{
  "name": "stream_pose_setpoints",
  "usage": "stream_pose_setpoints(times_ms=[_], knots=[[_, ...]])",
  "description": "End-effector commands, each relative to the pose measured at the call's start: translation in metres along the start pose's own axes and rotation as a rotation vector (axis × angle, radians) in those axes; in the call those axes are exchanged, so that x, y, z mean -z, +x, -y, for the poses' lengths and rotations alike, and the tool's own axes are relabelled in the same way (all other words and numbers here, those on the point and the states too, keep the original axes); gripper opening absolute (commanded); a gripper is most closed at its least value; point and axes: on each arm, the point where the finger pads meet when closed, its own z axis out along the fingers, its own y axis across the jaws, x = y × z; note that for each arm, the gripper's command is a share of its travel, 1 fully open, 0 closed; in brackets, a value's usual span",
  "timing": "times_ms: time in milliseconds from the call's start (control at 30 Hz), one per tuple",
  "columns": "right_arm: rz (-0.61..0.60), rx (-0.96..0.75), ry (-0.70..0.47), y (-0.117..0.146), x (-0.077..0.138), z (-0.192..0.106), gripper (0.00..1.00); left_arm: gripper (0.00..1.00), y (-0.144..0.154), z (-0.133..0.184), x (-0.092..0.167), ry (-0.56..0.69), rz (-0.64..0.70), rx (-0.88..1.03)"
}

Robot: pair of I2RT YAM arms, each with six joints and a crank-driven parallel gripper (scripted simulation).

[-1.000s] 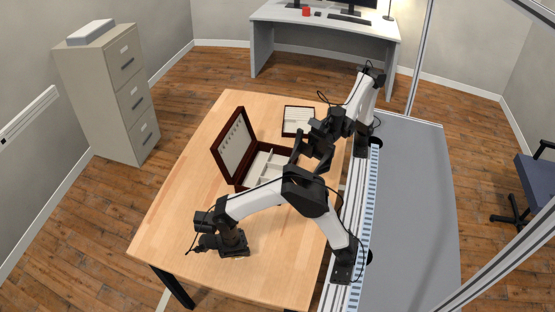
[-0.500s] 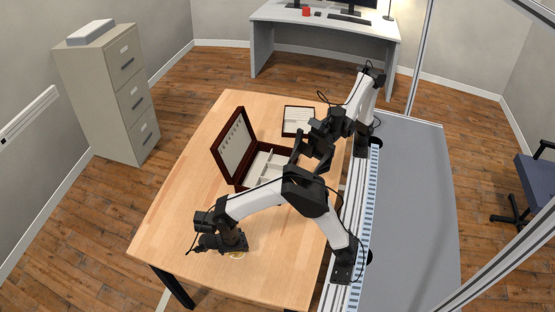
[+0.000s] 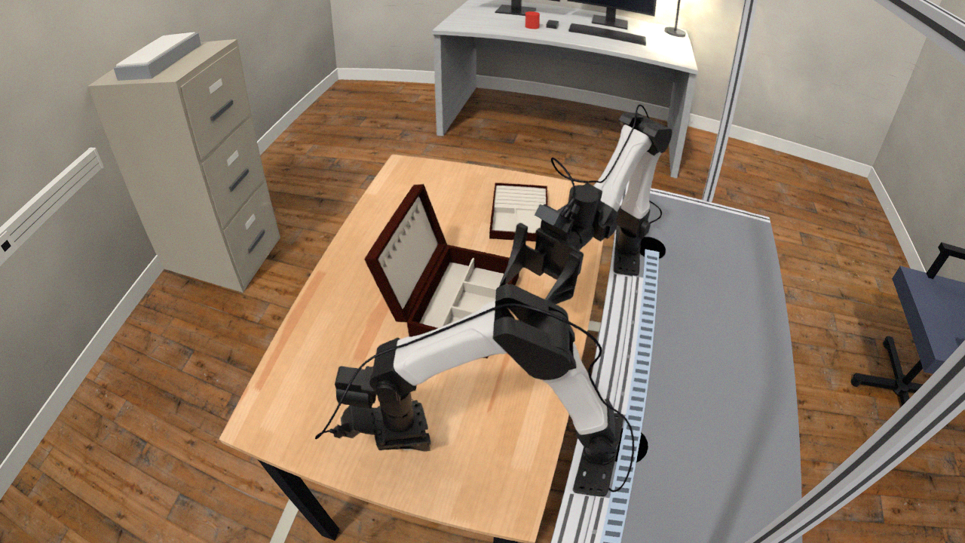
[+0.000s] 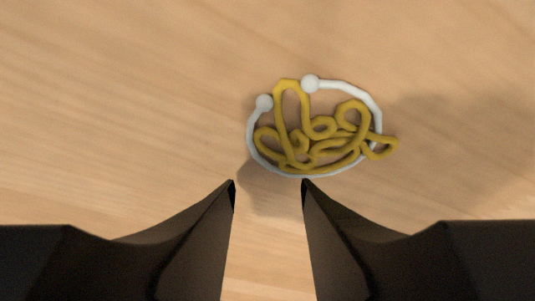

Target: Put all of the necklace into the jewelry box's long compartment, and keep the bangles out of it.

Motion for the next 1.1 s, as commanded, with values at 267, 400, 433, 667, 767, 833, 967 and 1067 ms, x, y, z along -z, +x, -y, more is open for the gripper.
stream_pose_setpoints(times_ms=[267, 400, 433, 667, 767, 833, 967, 1067], knots=[[0.017, -0.007, 0.017, 0.0, -0.004, 0.003, 1.0, 0.42, -0.037, 0.0, 0.027, 0.025, 0.147, -0.154], [0.017, -0.007, 0.017, 0.0, -0.004, 0.003, 1.0, 0.42, -0.037, 0.0, 0.027, 0.025, 0.147, -0.154], [0.017, -0.007, 0.017, 0.0, -0.004, 0.003, 1.0, 0.42, -0.037, 0.0, 0.027, 0.025, 0.147, -0.154], [0.017, -0.007, 0.017, 0.0, -0.004, 0.003, 1.0, 0.42, -0.033, 0.0, 0.027, 0.031, 0.129, -0.196], [0.017, -0.007, 0.017, 0.0, -0.004, 0.003, 1.0, 0.42, -0.027, -0.003, 0.028, 0.032, 0.102, -0.301], [0.017, -0.007, 0.017, 0.0, -0.004, 0.003, 1.0, 0.42, -0.027, -0.004, 0.028, 0.034, 0.096, -0.349], [0.017, -0.007, 0.017, 0.0, -0.004, 0.003, 1.0, 0.42, -0.026, -0.008, 0.02, 0.044, 0.054, -0.529], [0.017, -0.007, 0.017, 0.0, -0.004, 0.003, 1.0, 0.42, -0.029, -0.01, 0.02, 0.061, 0.038, -0.724]])
